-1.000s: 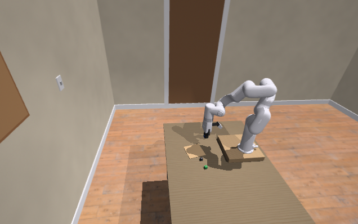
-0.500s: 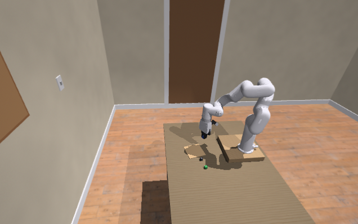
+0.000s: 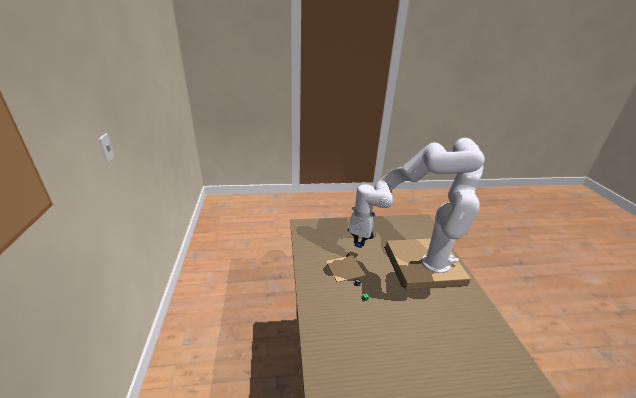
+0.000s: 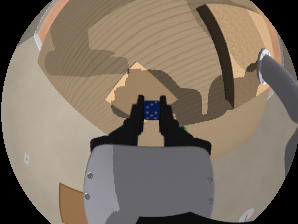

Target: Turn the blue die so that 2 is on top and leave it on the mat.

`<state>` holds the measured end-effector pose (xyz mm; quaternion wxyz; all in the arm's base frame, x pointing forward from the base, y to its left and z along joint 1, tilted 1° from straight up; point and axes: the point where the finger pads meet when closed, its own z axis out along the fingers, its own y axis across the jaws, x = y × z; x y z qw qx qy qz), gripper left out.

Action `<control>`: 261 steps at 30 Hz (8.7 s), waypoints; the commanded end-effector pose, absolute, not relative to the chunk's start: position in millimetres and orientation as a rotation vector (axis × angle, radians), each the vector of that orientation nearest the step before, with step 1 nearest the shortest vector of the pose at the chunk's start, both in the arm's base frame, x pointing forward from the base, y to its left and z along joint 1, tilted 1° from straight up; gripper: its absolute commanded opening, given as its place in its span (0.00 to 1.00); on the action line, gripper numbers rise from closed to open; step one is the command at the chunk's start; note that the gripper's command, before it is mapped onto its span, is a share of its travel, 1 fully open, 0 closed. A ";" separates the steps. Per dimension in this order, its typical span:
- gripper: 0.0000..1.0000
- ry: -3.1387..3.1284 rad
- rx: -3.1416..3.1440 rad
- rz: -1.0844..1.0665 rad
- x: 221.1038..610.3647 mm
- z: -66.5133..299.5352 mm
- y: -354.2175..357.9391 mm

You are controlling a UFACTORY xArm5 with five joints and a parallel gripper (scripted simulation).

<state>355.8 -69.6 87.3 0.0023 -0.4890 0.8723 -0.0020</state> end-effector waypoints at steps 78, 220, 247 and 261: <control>0.15 0.111 -3.140 -0.083 429.5 80.7 -29.1; 0.15 0.091 -2.819 -1.478 417.5 -1.7 -32.6; 0.15 0.091 -2.819 -1.478 417.5 -2.3 -32.7; 0.19 0.091 -2.819 -1.478 417.5 -2.3 -32.7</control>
